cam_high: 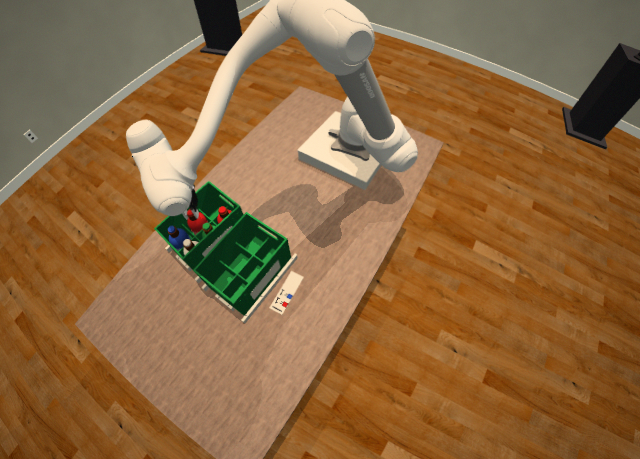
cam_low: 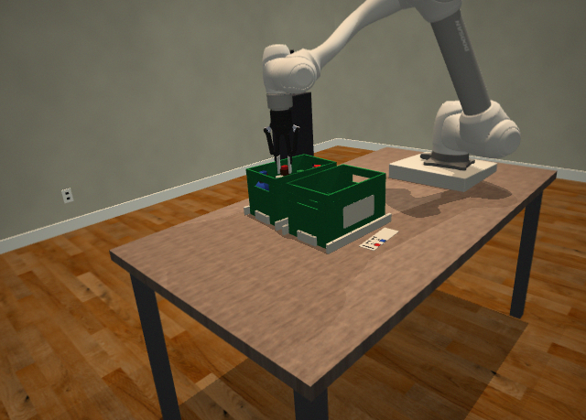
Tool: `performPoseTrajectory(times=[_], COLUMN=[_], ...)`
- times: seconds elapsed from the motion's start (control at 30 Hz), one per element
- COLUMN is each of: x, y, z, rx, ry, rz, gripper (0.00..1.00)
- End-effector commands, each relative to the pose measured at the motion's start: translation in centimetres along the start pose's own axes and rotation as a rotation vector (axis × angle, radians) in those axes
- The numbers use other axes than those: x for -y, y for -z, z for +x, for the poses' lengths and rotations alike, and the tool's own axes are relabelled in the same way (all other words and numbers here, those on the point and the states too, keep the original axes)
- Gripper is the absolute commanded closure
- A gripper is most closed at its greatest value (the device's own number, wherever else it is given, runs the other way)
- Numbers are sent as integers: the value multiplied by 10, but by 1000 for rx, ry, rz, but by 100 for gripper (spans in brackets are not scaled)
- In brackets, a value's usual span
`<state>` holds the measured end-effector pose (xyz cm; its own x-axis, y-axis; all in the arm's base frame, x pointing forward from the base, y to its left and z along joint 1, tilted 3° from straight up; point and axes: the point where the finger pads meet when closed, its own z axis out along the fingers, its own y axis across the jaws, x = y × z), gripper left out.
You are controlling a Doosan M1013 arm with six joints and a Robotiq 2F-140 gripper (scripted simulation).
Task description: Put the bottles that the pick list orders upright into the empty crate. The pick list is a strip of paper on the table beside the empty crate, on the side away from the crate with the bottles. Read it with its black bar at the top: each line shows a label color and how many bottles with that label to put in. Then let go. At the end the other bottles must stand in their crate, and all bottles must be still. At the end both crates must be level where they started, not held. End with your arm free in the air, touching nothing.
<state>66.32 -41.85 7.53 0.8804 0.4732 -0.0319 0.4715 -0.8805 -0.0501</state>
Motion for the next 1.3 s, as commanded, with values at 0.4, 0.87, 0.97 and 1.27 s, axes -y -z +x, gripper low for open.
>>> performPoseTrajectory(times=[0.4,0.87,0.97,1.27], x=[0,0,0,0], y=[5,25,30,42], z=[0,0,0,0], rx=[0,0,0,0], ry=[0,0,0,0], rz=[0,0,0,0], gripper=[100,100,100,100])
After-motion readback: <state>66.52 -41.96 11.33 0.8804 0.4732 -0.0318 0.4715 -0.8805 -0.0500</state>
